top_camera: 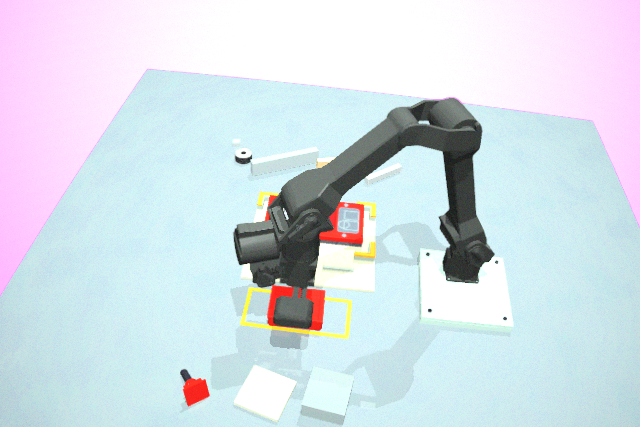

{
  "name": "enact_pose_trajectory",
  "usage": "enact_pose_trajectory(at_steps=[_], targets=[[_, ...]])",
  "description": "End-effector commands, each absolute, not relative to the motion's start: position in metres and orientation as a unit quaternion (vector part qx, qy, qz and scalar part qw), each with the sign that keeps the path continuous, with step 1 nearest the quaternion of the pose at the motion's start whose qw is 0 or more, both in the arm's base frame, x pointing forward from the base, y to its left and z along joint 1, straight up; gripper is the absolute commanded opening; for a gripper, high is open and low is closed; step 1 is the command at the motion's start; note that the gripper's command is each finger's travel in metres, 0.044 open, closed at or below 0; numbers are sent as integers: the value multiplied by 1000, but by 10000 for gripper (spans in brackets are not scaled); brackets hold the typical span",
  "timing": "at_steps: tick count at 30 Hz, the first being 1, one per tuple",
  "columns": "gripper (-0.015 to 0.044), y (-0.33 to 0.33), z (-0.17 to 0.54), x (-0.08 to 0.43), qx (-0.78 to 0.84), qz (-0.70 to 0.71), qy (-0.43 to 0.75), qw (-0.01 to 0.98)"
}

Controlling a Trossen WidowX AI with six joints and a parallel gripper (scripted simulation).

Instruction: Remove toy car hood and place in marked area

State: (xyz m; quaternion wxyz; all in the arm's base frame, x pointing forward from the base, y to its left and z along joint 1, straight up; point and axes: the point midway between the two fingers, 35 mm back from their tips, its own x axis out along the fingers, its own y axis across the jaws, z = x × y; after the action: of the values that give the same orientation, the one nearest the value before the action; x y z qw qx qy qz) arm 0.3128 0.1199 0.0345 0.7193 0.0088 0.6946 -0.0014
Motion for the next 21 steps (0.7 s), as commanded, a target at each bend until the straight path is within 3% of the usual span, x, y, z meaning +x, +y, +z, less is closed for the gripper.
enact_pose_trajectory(at_steps=[1,6,14,21], targets=[[315,120,35,313,9,-1,694,719],[440,120,37,313,9,-1,695,719],[440,120,107,312,8,-2,698,716],[440,119,109,312,8,-2,699,716]])
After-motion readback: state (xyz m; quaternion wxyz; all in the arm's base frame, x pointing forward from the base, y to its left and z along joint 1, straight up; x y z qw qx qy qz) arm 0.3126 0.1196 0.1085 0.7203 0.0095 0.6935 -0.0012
